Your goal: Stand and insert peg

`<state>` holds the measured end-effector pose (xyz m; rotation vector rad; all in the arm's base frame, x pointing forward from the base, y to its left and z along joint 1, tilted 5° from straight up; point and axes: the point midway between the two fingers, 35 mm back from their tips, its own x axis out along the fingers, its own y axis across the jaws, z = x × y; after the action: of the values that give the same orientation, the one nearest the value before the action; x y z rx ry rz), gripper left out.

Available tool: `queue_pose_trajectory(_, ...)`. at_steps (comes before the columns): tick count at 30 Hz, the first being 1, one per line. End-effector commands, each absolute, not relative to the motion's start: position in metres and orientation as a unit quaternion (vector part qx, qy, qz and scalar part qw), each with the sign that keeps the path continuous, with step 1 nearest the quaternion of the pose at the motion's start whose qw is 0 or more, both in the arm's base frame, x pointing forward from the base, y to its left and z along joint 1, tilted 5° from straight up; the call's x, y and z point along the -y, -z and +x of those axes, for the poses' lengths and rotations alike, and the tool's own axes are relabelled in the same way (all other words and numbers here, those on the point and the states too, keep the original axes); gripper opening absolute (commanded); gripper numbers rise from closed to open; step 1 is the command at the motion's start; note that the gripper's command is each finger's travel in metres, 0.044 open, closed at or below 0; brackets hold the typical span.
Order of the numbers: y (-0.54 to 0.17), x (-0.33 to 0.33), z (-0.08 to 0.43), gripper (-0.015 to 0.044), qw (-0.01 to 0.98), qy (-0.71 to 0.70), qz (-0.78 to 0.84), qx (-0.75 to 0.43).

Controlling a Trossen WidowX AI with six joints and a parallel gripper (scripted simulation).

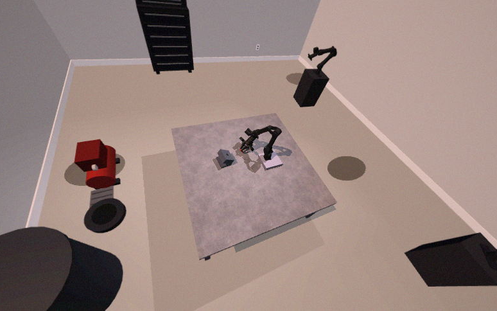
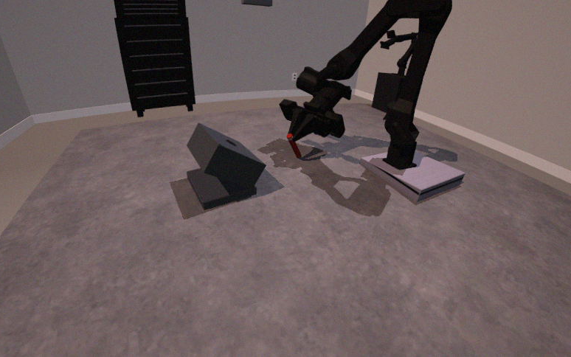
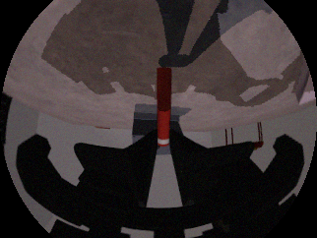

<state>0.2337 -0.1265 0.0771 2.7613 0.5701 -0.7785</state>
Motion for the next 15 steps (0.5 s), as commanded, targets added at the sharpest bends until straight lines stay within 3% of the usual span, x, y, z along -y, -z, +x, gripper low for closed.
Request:
queue_pose_trajectory(1,-0.0774,0.1274,0.2315,0.0050,0.105,0.246,0.943,-0.196)
queue_pose_trajectory(15,-0.0770,0.1313,0.2229,0.0050,0.093,0.189,0.956,-0.202)
